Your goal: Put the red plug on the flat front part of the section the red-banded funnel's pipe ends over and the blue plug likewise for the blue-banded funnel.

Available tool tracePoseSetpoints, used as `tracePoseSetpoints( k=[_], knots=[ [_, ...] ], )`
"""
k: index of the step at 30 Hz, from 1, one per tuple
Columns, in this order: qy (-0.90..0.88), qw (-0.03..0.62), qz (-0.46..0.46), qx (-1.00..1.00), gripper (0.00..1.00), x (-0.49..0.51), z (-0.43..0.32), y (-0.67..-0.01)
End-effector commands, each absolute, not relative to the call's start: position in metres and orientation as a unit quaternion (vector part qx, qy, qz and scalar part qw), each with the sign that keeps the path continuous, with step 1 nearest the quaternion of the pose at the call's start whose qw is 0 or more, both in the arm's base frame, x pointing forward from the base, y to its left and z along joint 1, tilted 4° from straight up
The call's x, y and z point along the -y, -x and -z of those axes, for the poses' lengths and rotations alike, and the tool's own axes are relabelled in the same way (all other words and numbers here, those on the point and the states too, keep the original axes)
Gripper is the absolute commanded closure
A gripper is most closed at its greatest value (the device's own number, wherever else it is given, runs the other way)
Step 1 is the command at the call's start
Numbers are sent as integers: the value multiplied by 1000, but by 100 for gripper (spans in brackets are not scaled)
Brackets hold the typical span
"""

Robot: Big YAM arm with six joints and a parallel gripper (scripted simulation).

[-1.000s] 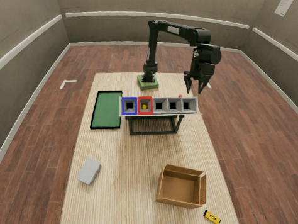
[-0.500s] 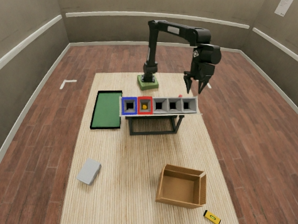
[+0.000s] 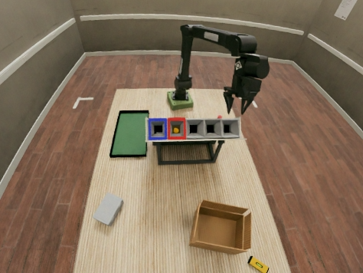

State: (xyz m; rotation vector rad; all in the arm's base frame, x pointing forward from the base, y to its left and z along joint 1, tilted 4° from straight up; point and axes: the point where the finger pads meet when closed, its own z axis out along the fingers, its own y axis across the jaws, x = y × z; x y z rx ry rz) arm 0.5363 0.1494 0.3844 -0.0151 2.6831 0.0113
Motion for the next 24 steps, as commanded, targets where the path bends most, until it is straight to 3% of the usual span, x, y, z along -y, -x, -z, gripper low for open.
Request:
tracePoseSetpoints(
  k=[1, 24],
  knots=[
    [4, 248, -10, -969, 41, -150, -405, -543],
    [3, 258, -12, -966, 41, -149, -409, -545]
  ],
)
